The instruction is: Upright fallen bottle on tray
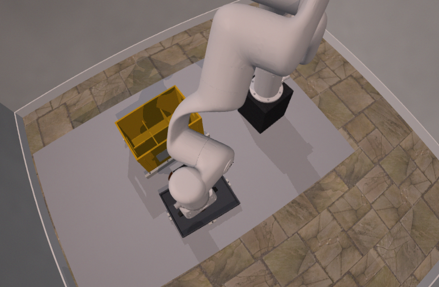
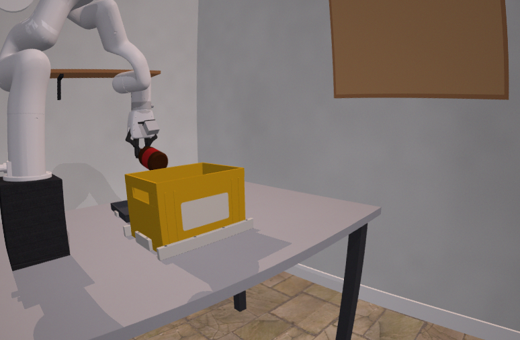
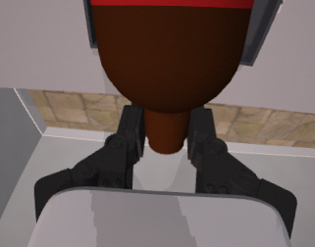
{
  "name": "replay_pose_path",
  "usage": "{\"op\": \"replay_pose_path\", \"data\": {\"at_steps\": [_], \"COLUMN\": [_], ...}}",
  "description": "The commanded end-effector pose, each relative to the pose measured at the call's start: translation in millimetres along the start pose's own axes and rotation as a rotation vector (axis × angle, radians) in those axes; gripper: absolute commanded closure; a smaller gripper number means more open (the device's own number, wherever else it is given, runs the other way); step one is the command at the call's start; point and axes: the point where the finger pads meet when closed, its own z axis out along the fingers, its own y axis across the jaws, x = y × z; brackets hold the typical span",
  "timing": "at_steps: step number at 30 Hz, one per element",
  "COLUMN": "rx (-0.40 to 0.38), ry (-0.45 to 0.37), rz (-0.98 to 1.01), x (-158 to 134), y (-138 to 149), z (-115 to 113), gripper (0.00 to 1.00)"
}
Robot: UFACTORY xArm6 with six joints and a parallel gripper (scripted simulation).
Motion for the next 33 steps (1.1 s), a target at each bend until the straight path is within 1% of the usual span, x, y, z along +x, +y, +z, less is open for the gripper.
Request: {"op": "replay_pose_path", "data": {"at_steps": [1, 11, 22, 33], "rx": [0.004, 0.004, 0.004, 0.004], "ry": [-0.002, -0.002, -0.002, -0.002], "rz": [0.001, 0.023, 0.179, 0.26], "x": [-0.7, -0.7, -0.7, -0.7], "y": [-1.5, -1.5, -1.5, -1.5], "z": [-1.6, -1.6, -1.6, -1.6], "gripper": [1.0, 1.0, 1.0, 1.0]}}
